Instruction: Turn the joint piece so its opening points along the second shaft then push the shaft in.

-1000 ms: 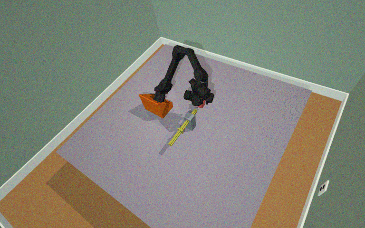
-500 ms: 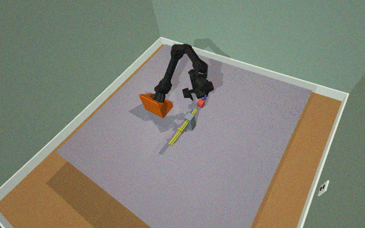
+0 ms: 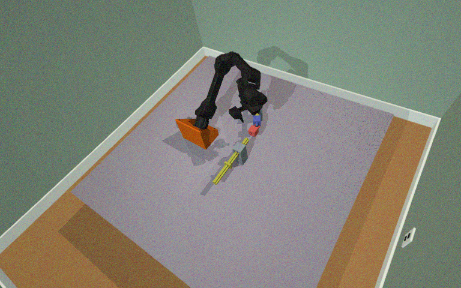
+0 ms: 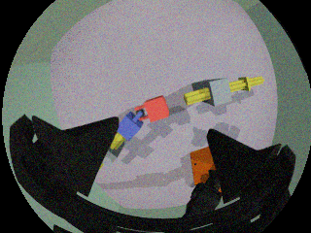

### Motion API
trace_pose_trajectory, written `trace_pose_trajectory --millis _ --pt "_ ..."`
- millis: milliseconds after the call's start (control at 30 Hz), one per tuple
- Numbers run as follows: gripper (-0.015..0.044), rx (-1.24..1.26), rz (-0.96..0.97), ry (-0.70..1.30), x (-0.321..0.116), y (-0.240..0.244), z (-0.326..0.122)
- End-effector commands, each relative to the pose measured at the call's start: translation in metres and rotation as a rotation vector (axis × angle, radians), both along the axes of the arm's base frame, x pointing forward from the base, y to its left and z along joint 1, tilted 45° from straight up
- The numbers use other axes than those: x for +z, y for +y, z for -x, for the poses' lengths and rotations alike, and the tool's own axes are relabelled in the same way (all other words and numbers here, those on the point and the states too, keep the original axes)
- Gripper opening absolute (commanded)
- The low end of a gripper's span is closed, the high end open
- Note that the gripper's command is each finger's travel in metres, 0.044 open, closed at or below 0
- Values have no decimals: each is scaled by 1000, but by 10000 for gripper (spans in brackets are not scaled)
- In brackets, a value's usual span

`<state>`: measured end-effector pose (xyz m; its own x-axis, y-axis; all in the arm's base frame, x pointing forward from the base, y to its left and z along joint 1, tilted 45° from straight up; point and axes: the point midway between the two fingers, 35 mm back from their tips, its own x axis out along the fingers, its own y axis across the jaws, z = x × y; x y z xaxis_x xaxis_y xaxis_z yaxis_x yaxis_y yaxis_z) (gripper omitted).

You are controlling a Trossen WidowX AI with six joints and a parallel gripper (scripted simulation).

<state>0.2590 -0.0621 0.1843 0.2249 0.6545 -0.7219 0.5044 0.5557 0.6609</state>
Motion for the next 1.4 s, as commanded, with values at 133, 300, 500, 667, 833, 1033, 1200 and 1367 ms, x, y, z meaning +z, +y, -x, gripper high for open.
trace_pose_trajectory --millis 133,300,500,667,833,1033,1200,1367 --pt "440 -52 -41 65 -8 -4 -2" --pt "440 -150 -113 185 -23 -9 -4" --pt "440 -264 -198 333 -41 -14 -5" --pt "440 -358 -266 459 -57 -17 -5" --pt "440 -449 -333 587 -72 -20 -5" --pt "440 -555 -412 746 -90 -23 -3" --pt "440 -630 -466 862 -103 -24 -1" --pt "440 -632 -468 867 -103 -24 -1"
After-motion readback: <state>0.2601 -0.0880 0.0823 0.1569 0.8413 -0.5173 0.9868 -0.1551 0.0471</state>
